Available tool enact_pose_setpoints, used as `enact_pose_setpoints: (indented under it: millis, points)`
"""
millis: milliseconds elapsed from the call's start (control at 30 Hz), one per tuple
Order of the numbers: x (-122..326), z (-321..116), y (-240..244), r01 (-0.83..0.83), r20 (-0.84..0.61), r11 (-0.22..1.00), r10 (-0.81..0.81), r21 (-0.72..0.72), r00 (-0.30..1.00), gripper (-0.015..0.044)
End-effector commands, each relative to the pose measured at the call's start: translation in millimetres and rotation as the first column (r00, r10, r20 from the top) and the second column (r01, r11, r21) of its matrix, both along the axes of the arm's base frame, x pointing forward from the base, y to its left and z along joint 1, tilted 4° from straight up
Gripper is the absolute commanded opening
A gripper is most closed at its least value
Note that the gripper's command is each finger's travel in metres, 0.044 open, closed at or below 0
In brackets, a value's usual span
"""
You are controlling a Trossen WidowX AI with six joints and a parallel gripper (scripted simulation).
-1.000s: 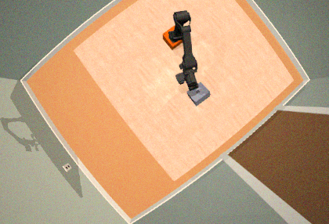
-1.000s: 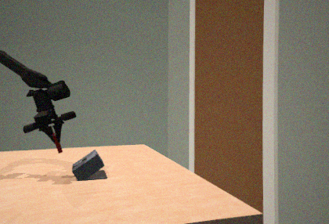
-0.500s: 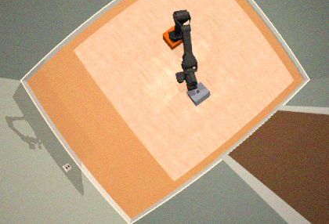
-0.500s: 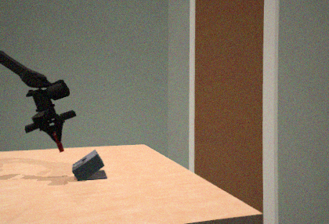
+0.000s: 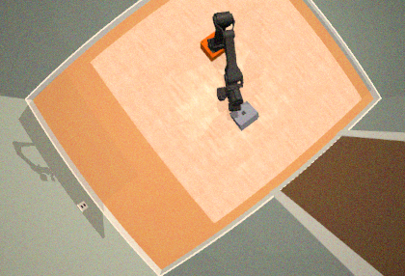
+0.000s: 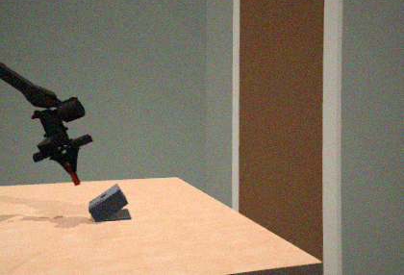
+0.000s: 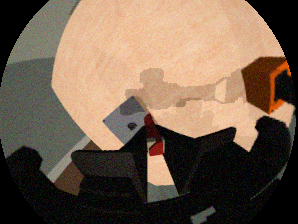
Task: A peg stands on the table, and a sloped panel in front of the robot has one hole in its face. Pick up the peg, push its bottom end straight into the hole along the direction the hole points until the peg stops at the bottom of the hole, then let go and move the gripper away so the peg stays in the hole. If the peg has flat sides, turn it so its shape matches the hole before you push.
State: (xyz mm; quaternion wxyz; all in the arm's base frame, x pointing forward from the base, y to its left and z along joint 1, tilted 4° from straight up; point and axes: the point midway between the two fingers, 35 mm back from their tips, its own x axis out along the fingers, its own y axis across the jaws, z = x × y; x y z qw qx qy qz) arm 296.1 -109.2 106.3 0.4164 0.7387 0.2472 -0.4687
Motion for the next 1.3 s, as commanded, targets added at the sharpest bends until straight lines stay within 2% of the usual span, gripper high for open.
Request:
enact_pose_setpoints:
  millis: [0, 1267]
  points:
    - [1.3, 1.2, 1.3, 0.033, 0.013, 0.999, -0.034, 0.022, 0.999, 0.0]
    - [7.1, 8.8, 6.0, 0.328, 0.055, 0.922, -0.346, 0.206, 0.937, 0.0]
